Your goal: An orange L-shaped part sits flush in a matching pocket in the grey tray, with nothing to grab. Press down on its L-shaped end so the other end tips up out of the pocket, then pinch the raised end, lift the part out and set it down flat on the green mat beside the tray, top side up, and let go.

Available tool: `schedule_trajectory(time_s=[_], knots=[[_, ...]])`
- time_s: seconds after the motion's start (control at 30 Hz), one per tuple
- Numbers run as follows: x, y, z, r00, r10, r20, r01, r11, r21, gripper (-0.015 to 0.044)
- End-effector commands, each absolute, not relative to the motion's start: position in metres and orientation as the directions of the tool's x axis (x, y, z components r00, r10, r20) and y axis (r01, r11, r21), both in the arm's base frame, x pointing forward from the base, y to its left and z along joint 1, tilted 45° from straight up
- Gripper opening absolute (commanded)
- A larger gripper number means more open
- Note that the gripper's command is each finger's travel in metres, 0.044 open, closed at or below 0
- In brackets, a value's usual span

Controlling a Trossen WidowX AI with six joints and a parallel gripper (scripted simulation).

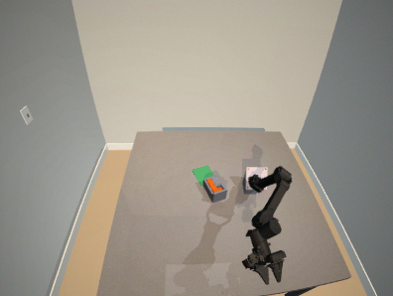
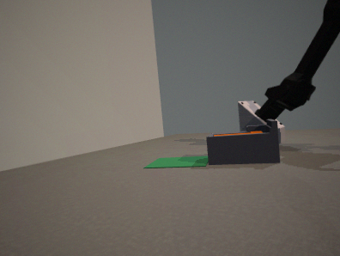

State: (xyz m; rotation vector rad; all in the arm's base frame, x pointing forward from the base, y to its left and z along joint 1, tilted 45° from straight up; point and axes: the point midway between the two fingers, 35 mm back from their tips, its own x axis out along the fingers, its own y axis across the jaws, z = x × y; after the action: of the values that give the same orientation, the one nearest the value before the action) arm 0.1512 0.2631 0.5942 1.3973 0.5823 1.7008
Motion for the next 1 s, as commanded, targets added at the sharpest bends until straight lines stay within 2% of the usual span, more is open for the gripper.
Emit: schedule_trajectory(time_s=[0.0, 0.17, 0.27, 0.43, 0.63, 0.8, 0.97], knots=[[0.155, 0.264, 0.592, -0.015, 0.833, 0.553, -0.32, -0.528, 0.786, 0.0374], [0.203, 0.262, 0.563, 0.133, 0.873, 0.469, -0.405, -0.384, 0.83, 0.0242], [0.254, 0.255, 0.523, 0.29, 0.894, 0.342, -0.471, -0.178, 0.864, 0.018], [0.313, 0.23, 0.465, 0.467, 0.871, 0.155, -0.482, 0.104, 0.87, 0.018], [0.368, 0.173, 0.382, 0.623, 0.774, -0.114, -0.397, 0.438, 0.806, 0.018], [0.388, 0.12, 0.317, 0.665, 0.675, -0.32, -0.303, 0.635, 0.711, 0.018], [0.385, 0.065, 0.256, 0.638, 0.582, -0.505, -0.22, 0.766, 0.605, 0.018]])
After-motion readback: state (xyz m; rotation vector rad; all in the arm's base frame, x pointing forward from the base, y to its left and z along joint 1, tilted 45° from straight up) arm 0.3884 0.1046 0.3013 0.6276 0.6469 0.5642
